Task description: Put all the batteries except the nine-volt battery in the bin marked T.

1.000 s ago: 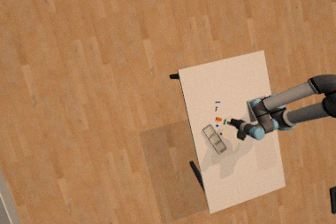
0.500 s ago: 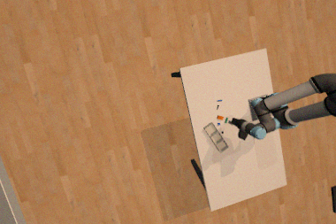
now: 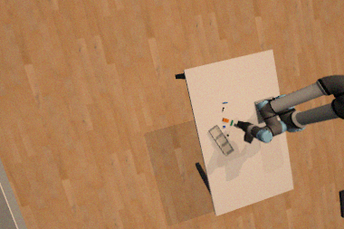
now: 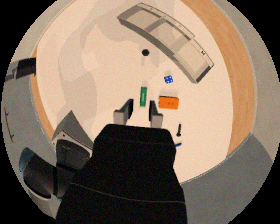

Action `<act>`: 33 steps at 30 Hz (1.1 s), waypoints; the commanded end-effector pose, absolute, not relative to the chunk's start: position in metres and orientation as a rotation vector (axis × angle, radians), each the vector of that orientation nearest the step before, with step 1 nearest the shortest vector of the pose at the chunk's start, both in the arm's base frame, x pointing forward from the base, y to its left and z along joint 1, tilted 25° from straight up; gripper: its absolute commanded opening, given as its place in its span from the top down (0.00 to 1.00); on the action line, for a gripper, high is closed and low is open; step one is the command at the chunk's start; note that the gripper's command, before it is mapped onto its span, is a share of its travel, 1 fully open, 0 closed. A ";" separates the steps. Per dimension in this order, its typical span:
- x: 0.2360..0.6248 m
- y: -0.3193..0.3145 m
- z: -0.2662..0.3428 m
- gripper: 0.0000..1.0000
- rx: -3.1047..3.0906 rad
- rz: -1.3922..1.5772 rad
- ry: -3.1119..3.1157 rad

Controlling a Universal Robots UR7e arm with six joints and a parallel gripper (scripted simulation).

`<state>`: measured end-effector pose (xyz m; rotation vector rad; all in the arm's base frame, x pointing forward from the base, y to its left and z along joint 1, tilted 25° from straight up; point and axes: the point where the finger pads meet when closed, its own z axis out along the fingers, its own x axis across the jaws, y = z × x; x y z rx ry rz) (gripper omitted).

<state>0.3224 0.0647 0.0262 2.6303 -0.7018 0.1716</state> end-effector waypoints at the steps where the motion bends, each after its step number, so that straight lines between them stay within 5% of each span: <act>1: 0.323 0.065 0.026 0.40 2.631 0.173 -0.702; 33: 0.324 0.039 -0.030 0.40 2.630 0.173 -0.702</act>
